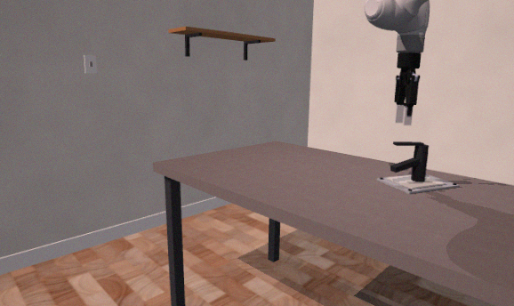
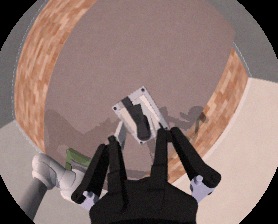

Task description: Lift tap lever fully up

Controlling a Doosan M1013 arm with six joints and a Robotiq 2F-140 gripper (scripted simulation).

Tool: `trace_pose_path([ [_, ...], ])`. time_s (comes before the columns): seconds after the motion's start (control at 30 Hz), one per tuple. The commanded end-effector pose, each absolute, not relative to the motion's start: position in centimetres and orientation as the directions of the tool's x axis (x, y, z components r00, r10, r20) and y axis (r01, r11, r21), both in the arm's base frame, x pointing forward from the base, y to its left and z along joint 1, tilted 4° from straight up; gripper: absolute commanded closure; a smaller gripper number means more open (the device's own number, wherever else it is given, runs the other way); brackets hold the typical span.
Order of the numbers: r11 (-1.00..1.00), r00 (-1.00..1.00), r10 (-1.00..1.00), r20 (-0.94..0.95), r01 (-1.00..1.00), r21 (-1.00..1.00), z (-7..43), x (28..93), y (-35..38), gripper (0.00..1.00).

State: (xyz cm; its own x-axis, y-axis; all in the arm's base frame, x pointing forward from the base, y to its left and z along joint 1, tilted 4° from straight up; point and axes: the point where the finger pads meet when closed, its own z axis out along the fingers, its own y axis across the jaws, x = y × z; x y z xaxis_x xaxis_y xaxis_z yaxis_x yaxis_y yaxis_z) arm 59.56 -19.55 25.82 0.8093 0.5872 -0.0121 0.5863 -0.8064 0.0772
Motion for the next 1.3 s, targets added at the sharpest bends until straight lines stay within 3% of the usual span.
trace_pose_path([
  [0.0,-0.806,0.809,0.587,-0.012,0.586,0.077,25.7,59.6,-19.6,0.61],
  [1.27,-0.807,0.809,0.587,-0.012,0.586,0.077,20.9,59.7,-19.9,0.61],
])
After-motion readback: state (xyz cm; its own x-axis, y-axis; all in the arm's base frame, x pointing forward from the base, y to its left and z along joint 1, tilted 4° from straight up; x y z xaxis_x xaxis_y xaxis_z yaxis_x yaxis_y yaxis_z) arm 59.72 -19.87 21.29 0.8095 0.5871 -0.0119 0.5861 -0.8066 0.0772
